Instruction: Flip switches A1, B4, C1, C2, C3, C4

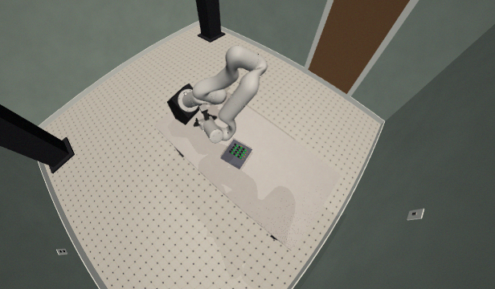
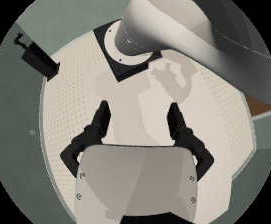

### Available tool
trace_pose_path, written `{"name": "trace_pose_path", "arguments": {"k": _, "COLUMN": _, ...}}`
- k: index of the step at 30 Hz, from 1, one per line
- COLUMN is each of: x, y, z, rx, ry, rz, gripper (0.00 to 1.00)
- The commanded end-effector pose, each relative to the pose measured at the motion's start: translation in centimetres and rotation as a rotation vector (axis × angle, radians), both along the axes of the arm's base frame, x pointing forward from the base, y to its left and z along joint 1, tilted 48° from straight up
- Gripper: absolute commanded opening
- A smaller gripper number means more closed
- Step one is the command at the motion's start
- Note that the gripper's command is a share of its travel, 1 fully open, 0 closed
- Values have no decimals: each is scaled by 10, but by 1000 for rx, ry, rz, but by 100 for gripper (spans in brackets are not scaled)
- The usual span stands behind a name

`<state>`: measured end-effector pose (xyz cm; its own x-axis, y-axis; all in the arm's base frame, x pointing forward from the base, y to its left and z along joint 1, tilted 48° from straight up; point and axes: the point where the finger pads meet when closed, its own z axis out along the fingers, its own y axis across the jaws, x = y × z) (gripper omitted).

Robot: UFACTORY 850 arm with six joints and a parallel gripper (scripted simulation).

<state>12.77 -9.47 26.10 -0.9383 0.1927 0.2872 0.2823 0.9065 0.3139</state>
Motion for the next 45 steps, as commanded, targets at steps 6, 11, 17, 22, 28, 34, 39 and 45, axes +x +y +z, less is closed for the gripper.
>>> {"name": "trace_pose_path", "arguments": {"k": 6, "x": 0, "y": 0, "z": 0, "rx": 0, "ry": 0, "rz": 0, "gripper": 100}}
{"name": "trace_pose_path", "arguments": {"k": 11, "x": 0, "y": 0, "z": 0, "rx": 0, "ry": 0, "rz": 0, "gripper": 100}}
{"name": "trace_pose_path", "arguments": {"k": 17, "x": 0, "y": 0, "z": 0, "rx": 0, "ry": 0, "rz": 0, "gripper": 100}}
{"name": "trace_pose_path", "arguments": {"k": 22, "x": 6, "y": -6, "z": -5, "rx": -39, "ry": -31, "rz": 56, "gripper": 0}}
{"name": "trace_pose_path", "arguments": {"k": 28, "x": 45, "y": -31, "z": -20, "rx": -211, "ry": -182, "rz": 330, "gripper": 0}}
{"name": "trace_pose_path", "arguments": {"k": 34, "x": 76, "y": -41, "z": -23, "rx": -299, "ry": -272, "rz": 488, "gripper": 0}}
{"name": "trace_pose_path", "arguments": {"k": 39, "x": 117, "y": -45, "z": -21, "rx": -426, "ry": -411, "rz": 724, "gripper": 0}}
{"name": "trace_pose_path", "arguments": {"k": 45, "x": 162, "y": -37, "z": -11, "rx": -533, "ry": -546, "rz": 937, "gripper": 0}}
